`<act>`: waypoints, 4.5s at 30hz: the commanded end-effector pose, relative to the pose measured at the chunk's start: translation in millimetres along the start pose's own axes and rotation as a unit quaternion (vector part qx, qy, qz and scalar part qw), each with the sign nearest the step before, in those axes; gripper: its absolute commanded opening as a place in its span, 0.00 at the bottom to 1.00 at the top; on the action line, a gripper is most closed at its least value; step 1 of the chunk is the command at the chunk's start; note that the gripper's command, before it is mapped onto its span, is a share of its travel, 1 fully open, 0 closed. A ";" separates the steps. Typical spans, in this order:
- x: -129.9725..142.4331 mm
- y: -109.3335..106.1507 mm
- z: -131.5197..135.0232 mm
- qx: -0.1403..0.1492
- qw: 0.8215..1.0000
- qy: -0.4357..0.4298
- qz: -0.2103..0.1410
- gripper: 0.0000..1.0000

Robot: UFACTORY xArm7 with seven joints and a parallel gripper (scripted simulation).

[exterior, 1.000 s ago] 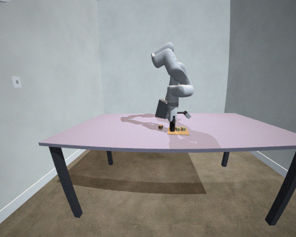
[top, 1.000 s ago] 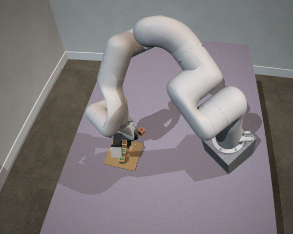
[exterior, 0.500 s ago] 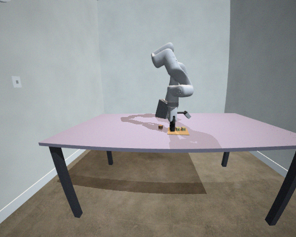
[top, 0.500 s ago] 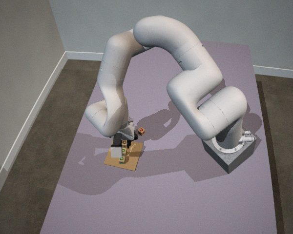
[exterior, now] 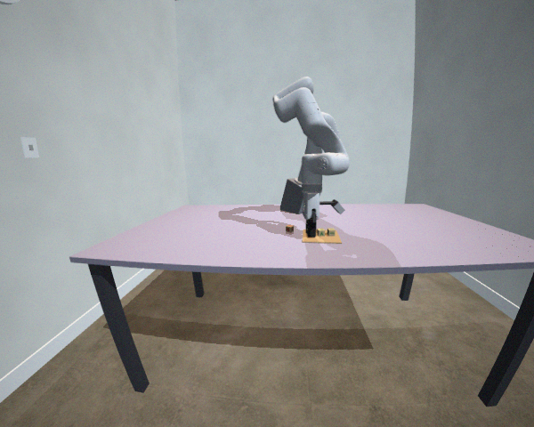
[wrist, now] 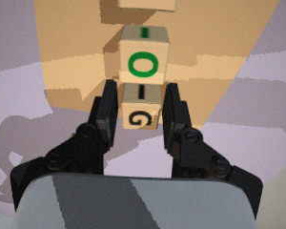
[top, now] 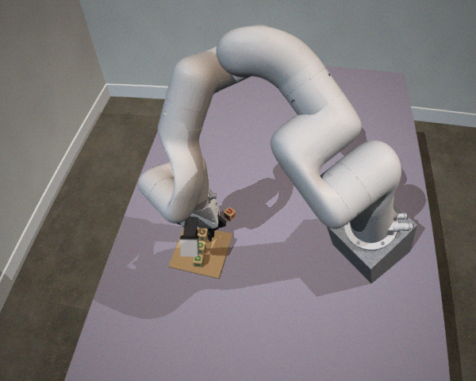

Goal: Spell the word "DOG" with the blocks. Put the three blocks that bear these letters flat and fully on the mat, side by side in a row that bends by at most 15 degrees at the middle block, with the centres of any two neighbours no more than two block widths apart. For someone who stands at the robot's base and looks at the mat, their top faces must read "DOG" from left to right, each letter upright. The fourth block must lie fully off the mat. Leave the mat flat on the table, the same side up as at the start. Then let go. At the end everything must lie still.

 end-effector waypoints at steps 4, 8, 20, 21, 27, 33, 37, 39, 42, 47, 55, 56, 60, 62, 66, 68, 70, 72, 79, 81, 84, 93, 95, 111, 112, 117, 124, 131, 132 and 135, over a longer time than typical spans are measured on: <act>0.2 -0.8 1.0 0.001 1.000 0.000 -0.001 0.42; 0.2 -0.8 1.0 0.001 1.000 0.000 -0.001 0.42; 0.1 -19.7 0.9 0.001 1.000 0.000 -0.001 0.42; 0.1 -24.4 0.9 0.001 1.000 0.000 -0.001 0.42; 0.1 -45.8 0.9 0.001 1.000 0.000 -0.001 0.42; 0.1 -76.0 0.8 0.001 1.000 0.000 -0.001 0.42; 0.1 -87.5 0.8 0.001 1.000 0.000 -0.001 0.42; 0.1 -90.0 0.8 0.001 1.000 0.000 -0.001 0.42; 0.1 -90.5 0.8 0.001 1.000 0.000 -0.001 0.42; 0.1 -90.8 0.8 0.001 1.000 0.000 -0.001 1.00; 0.1 -90.8 0.8 0.001 1.000 0.000 -0.001 1.00; 0.1 -90.8 0.8 0.001 1.000 0.000 -0.001 1.00; 0.1 -90.8 0.8 0.001 1.000 0.000 -0.001 1.00; 0.1 -90.8 0.8 0.001 1.000 0.000 -0.001 1.00; 0.1 -91.0 0.8 0.001 1.000 0.000 -0.001 1.00; 0.1 -92.3 0.8 0.001 1.000 0.000 -0.001 1.00; 0.1 -95.4 0.7 0.001 1.000 0.000 -0.001 1.00; 0.1 -100.5 0.7 0.001 1.000 0.000 -0.001 1.00; 0.0 -121.0 0.7 0.001 1.000 0.000 -0.001 1.00; 0.0 -131.2 0.7 0.001 1.000 0.000 -0.001 1.00; 0.0 -146.4 0.6 0.001 1.000 0.000 -0.001 1.00; 0.0 -170.6 0.6 0.001 1.000 0.000 -0.001 1.00; 0.0 -173.0 0.6 0.001 1.000 0.000 -0.001 1.00; 0.0 -173.8 0.6 0.001 1.000 0.000 -0.001 1.00; 0.0 -173.8 0.6 0.001 1.000 0.000 -0.001 1.00; 0.0 -173.8 0.6 0.001 1.000 0.000 -0.001 1.00; 0.0 -173.8 0.6 0.001 1.000 0.000 -0.001 1.00; 0.0 -173.8 0.6 0.001 1.000 0.000 -0.001 1.00; 0.0 -173.8 0.6 0.001 1.000 0.000 -0.001 1.00; 0.0 -173.8 0.6 0.001 1.000 0.000 -0.001 1.00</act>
Point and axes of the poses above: the point where the finger pads meet when closed, its own y axis out along the fingers, its own z axis across the jaws, x = y × z, the point moved 7 cm from there along -y, back along the fingers, and after that the axes turned 3 degrees about y, right-handed, at the moved point
